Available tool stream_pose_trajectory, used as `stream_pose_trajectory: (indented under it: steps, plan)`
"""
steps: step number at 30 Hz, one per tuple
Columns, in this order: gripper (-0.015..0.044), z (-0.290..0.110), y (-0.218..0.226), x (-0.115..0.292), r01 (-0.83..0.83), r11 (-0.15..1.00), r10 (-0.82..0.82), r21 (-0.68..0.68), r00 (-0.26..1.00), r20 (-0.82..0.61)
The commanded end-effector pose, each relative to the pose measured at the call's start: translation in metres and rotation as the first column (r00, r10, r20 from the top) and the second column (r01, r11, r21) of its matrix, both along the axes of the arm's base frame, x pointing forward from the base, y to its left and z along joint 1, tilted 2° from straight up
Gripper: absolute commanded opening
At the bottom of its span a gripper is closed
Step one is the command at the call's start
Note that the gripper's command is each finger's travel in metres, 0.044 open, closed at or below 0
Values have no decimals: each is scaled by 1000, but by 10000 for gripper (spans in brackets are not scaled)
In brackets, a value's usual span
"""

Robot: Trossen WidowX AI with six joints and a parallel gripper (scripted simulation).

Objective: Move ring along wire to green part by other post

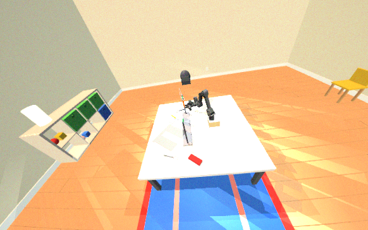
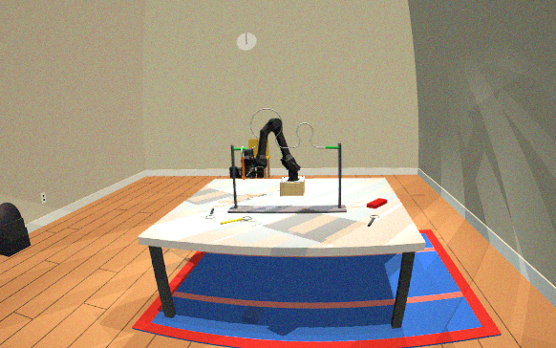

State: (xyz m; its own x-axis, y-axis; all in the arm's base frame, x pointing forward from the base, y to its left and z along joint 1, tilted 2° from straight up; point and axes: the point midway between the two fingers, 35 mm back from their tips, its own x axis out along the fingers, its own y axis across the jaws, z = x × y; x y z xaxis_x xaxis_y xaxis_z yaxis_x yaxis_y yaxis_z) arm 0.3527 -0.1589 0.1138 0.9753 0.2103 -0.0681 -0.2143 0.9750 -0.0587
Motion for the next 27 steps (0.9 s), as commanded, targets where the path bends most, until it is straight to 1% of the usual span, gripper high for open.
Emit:
stream_pose_trajectory:
  steps: [1,20,27]
  plan:
    - [160,-2,0,6,4,1000,-4,8,1000,-4]
    - [160,-4,9,35,4,1000,-4,10,1000,1]
    - [160,-4,9,36,4,1000,-4,10,1000,1]
